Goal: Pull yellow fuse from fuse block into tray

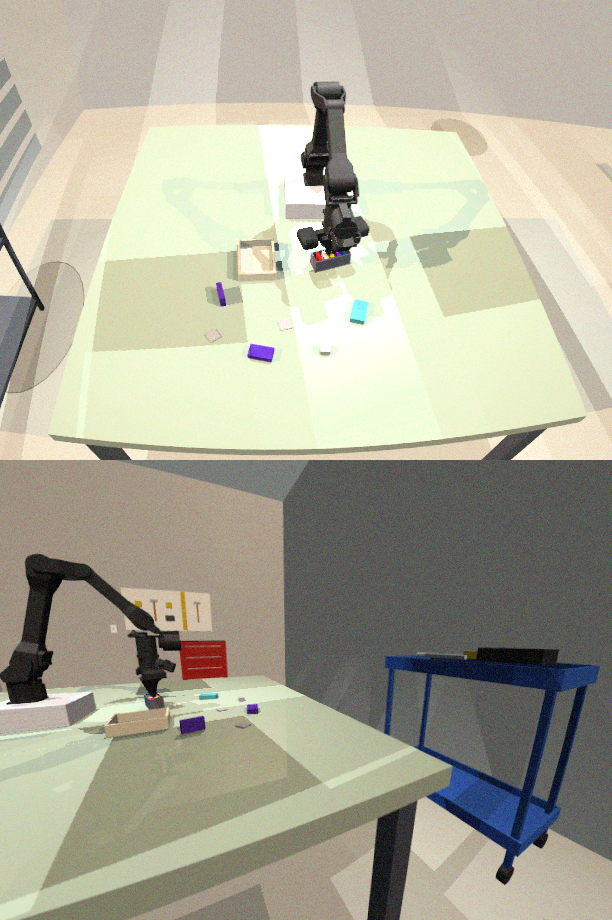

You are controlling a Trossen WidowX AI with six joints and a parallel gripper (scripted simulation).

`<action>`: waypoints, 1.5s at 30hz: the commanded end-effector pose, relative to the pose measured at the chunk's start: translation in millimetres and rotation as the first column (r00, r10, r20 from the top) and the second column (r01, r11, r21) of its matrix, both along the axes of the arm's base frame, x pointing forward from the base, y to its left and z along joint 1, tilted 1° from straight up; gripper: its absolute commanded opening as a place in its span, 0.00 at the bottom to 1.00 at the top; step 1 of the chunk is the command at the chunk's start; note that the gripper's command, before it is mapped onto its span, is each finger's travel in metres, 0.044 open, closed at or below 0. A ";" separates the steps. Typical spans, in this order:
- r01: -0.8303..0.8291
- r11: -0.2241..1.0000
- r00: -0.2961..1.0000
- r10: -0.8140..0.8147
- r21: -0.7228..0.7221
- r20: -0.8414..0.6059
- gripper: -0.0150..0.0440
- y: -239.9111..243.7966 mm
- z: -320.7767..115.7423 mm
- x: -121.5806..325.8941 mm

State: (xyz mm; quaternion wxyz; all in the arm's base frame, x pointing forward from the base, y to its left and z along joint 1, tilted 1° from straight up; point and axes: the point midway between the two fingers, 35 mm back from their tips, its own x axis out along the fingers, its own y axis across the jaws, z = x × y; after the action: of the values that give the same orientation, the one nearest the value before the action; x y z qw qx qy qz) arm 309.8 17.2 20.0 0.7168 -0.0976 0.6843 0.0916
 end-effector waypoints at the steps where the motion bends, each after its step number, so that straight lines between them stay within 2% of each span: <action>1: 0.000 1.000 1.000 0.000 0.000 0.001 0.25 0.0 0.2 0.2; 45: -0.002 1.000 1.000 0.002 0.003 0.000 0.25 0.2 21.1 -0.1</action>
State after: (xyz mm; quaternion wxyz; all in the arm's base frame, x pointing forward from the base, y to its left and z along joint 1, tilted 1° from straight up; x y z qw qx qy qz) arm 308.8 17.0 38.7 0.7157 -0.0972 0.6855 0.0917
